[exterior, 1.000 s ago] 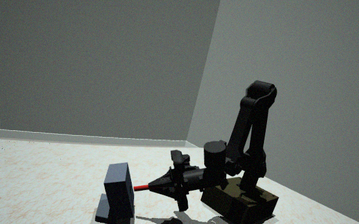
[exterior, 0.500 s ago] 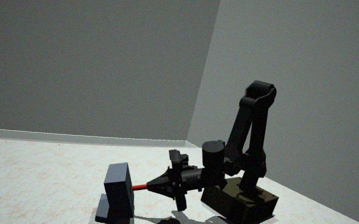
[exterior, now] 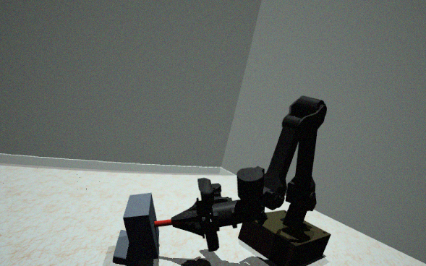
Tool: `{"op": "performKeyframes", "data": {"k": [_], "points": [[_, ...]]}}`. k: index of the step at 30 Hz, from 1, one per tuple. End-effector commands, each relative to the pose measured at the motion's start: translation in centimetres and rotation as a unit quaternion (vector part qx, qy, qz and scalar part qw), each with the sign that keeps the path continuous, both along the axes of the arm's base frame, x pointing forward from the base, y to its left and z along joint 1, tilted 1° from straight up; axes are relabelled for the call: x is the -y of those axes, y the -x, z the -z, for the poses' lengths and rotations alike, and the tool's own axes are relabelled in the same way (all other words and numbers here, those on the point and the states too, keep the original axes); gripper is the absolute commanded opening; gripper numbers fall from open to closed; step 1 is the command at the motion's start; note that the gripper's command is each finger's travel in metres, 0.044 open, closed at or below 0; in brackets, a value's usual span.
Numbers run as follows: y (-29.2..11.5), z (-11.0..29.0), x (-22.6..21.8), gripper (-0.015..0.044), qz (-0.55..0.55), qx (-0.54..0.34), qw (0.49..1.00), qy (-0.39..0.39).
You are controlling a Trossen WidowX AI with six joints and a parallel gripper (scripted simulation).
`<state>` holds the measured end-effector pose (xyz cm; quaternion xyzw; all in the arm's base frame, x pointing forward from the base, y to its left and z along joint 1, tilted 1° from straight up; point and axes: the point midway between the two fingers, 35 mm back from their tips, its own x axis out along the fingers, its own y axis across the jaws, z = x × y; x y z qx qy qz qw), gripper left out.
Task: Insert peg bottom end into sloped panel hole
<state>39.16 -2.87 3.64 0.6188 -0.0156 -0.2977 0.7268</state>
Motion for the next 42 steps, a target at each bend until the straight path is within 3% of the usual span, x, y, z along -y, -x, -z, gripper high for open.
{"op": "performKeyframes", "data": {"k": [1,42], "points": [[-0.3,-0.2,0.0,0.0000,-0.003,0.003,1.000,0.001],[-1.8,0.4,0.9,0.0000,-0.003,0.003,1.000,0.002]]}}
